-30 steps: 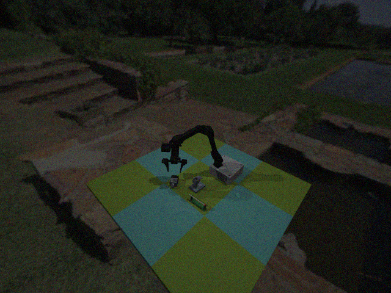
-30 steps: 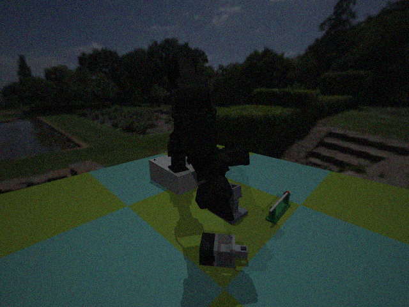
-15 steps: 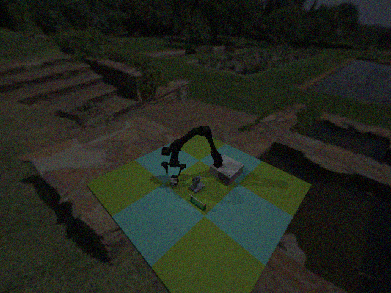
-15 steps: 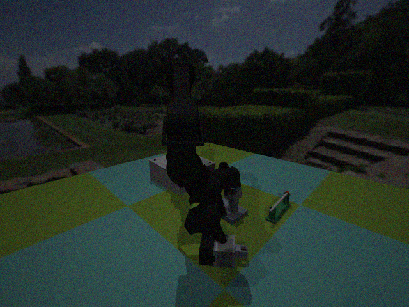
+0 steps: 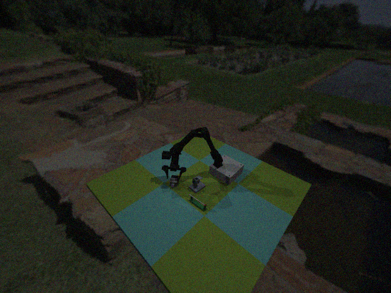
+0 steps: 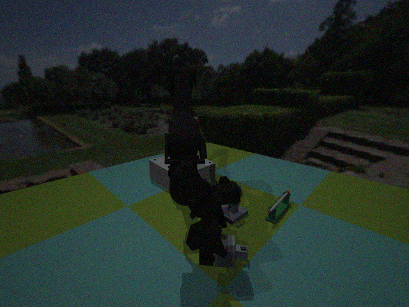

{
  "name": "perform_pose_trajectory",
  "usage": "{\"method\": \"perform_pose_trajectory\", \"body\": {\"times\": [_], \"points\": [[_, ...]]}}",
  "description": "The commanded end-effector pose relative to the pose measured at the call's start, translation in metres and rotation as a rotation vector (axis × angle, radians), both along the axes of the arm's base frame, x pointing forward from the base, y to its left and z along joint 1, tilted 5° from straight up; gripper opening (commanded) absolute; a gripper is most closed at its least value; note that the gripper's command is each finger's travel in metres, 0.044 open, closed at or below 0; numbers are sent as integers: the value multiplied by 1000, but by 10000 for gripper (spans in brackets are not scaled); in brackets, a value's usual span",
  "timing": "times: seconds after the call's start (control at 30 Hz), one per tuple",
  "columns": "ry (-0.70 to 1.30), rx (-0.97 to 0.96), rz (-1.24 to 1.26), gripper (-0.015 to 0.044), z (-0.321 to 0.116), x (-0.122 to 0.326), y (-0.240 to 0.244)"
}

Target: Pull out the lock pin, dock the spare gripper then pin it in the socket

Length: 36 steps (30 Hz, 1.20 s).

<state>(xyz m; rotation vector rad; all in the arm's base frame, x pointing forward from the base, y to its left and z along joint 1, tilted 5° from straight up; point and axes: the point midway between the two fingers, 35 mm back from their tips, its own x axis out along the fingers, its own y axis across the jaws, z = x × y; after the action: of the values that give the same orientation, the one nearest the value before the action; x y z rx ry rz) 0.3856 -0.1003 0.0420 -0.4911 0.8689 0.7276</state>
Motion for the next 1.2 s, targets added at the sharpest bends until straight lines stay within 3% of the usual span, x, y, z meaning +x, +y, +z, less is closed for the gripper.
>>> {"method": "perform_pose_trajectory", "body": {"times": [0.0, 0.93, 1.17], "points": [[11, 5, -4, 440, -10, -1, 1], [11, 6, -4, 440, -48, 3, 2], [11, 6, -4, 256, -48, 3, 2]]}}
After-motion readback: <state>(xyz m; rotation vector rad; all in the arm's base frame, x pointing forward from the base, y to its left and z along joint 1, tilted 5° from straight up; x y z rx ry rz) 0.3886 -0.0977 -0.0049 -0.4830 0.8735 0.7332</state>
